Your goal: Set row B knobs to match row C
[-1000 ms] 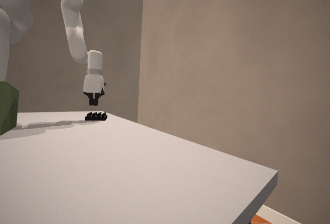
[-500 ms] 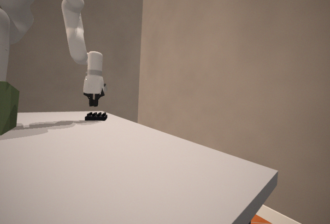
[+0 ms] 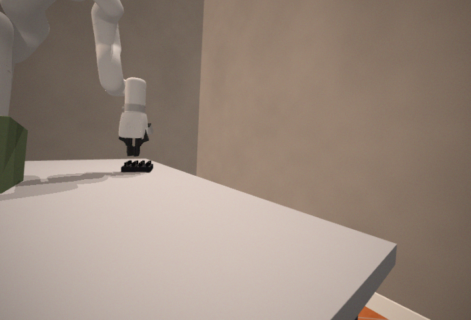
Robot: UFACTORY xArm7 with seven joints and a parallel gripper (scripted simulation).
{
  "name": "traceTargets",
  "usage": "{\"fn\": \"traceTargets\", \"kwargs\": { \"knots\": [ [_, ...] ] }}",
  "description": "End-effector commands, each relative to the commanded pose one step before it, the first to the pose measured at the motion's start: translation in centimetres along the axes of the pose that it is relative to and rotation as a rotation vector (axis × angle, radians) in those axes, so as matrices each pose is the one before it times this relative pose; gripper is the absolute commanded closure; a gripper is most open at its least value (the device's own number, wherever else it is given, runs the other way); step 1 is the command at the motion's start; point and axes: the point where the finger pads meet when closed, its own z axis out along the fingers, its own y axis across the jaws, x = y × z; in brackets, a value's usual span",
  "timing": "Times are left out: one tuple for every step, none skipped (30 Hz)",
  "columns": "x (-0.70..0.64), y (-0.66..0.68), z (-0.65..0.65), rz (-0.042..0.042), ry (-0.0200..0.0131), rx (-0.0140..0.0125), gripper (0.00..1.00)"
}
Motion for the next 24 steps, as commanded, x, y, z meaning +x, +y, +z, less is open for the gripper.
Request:
{"fn": "traceTargets", "kwargs": {
  "knots": [
    [0.118, 0.152, 0.292, 0.00008, 0.00283, -0.00348, 0.81],
    [-0.002, 0.001, 0.135, 0.0, 0.0, 0.0, 0.81],
    [-0.003, 0.0, 0.134, 0.0, 0.0, 0.0, 0.81],
    [-0.003, 0.0, 0.131, 0.0, -0.00001, 0.0, 0.81],
    [-0.002, 0.0, 0.128, 0.0, 0.0, 0.0, 0.81],
    [-0.002, 0.0, 0.124, 0.0, 0.0, 0.0, 0.81],
    [-0.003, 0.0, 0.12, 0.0, 0.0, 0.0, 0.81],
    [-0.003, 0.0, 0.115, 0.0, 0.0, 0.0, 0.81],
    [-0.002, 0.0, 0.11, 0.0, 0.0, 0.0, 0.81],
    [-0.002, 0.0, 0.104, 0.0, 0.0, 0.0, 0.81],
    [-0.002, 0.0, 0.098, 0.0, 0.0, 0.0, 0.81],
    [-0.002, 0.0, 0.092, 0.0, 0.0, 0.0, 0.81],
    [-0.002, 0.0, 0.086, 0.0, 0.0, 0.0, 0.81],
    [-0.001, 0.0, 0.079, 0.0, 0.0, 0.0, 0.81],
    [0.0, 0.0, 0.0, 0.0, 0.0, 0.0, 0.81],
    [0.0, 0.0, 0.0, 0.0, 0.0, 0.0, 0.81],
    [-0.001, 0.0, 0.072, 0.0, 0.0, 0.0, 0.81],
    [-0.001, 0.0, 0.065, 0.0, 0.0, 0.0, 0.81],
    [-0.001, 0.0, 0.058, 0.0, 0.0, 0.0, 0.81],
    [-0.001, 0.0, 0.051, 0.0, 0.0, 0.0, 0.81],
    [-0.001, 0.0, 0.044, 0.0, 0.0, 0.0, 0.81],
    [-0.001, 0.0, 0.037, 0.0, 0.0, 0.0, 0.81],
    [-0.001, 0.0, 0.031, 0.0, 0.0, 0.0, 0.81],
    [-0.001, 0.0, 0.025, 0.0, 0.0, 0.0, 0.81]
  ]
}}
